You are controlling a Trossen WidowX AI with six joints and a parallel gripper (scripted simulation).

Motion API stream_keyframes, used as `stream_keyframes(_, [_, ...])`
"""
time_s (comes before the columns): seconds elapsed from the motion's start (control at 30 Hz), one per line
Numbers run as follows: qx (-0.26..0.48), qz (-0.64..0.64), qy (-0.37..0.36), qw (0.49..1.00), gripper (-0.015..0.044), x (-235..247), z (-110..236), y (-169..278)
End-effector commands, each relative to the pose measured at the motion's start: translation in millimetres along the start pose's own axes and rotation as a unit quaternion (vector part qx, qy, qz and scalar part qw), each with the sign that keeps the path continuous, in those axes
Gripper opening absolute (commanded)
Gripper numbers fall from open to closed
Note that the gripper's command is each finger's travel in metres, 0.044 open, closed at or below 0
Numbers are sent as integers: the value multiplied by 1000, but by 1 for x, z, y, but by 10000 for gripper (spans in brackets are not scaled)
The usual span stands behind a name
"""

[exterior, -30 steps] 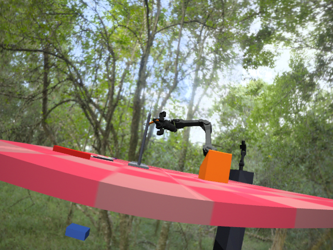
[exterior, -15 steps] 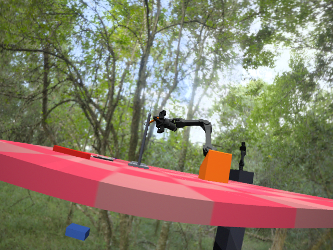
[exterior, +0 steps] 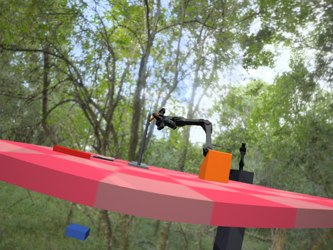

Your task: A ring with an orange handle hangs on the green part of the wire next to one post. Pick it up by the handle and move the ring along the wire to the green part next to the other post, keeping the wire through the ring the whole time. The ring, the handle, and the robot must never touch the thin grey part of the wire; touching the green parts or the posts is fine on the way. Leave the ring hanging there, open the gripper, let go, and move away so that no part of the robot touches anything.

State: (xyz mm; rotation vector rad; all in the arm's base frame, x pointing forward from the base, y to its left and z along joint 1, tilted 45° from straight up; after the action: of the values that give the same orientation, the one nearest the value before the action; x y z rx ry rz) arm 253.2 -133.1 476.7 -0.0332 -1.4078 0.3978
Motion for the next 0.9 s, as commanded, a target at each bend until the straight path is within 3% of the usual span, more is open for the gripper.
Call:
stream_keyframes(0.0, [-14,-9,-11,1000,-150,7,0,5])
stream_keyframes(0.87, [-12,-33,-13,999,-150,32,3,2])
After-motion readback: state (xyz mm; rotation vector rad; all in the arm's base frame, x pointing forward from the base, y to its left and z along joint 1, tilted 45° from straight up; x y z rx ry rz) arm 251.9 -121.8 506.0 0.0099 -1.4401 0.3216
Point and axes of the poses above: the point midway between the two fingers, 35 mm back from their tips, its own z axis back along the fingers, its own x axis across the jaws, y = z × x, the point moved 9 cm from there along z, back along the fingers, and after that the axes turned 2 degrees about -z, right-handed, at the moved point
